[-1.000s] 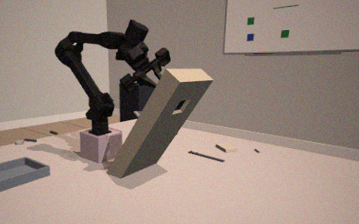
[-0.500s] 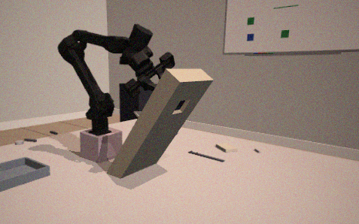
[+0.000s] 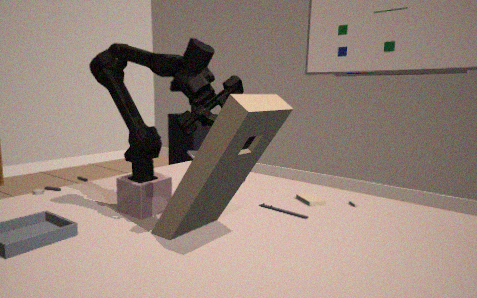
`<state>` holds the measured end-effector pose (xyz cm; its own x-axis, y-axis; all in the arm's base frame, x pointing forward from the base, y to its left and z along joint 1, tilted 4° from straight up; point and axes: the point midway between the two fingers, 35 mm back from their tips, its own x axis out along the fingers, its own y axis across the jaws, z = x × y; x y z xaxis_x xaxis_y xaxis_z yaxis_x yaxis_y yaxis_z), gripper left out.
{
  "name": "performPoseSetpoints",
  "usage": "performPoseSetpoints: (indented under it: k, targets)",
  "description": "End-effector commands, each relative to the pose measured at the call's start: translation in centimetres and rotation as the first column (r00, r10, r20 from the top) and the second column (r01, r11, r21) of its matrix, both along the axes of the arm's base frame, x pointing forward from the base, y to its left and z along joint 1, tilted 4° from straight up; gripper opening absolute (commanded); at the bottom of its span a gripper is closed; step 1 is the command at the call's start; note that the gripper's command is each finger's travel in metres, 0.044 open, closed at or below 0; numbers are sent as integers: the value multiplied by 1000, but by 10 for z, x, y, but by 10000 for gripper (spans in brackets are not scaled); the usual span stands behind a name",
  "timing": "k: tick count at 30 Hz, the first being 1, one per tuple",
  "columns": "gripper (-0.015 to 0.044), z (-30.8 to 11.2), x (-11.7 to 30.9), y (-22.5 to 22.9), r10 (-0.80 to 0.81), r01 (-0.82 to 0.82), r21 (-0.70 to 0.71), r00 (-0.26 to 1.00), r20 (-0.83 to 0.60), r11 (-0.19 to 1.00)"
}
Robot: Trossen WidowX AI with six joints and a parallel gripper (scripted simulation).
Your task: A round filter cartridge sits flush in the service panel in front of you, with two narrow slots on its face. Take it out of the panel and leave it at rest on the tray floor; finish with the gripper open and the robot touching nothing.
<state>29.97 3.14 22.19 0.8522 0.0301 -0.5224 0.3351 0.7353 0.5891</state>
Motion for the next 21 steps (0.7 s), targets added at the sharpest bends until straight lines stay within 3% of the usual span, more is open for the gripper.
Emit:
performPoseSetpoints:
  k: [1,21]
  targets:
    - [98,1,1,1,5,-5,-2,1000,2,1000]
    - [98,0,4,1,5,-5,-2,1000,3,1000]
